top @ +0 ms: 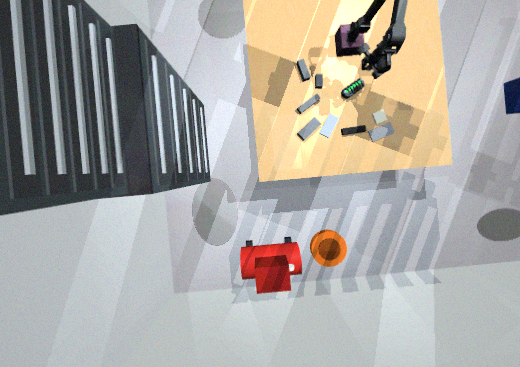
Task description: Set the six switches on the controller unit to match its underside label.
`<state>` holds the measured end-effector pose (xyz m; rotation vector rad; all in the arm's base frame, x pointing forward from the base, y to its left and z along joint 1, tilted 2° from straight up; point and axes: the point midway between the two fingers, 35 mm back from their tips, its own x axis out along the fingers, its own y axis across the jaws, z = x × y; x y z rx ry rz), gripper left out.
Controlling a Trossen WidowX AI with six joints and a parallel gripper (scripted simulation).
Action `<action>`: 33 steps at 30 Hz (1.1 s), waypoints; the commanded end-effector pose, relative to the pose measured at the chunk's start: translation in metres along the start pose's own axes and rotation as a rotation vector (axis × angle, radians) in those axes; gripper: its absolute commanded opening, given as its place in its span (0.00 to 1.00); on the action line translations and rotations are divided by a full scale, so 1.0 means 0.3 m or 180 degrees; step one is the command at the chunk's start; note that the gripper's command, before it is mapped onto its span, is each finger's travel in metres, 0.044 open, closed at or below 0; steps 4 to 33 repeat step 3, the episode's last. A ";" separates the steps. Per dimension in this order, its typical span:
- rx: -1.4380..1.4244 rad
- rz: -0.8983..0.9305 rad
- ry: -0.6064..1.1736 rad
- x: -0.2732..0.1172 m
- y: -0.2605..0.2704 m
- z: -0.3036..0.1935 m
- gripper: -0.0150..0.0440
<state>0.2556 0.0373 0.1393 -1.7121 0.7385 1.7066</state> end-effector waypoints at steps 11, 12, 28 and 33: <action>-0.0010 0.0001 -0.0004 -0.002 0.001 0.001 0.25; -0.0010 0.0001 -0.0004 -0.002 0.001 0.001 0.25; -0.0010 0.0001 -0.0004 -0.002 0.001 0.001 0.25; -0.0010 0.0001 -0.0004 -0.002 0.001 0.001 0.25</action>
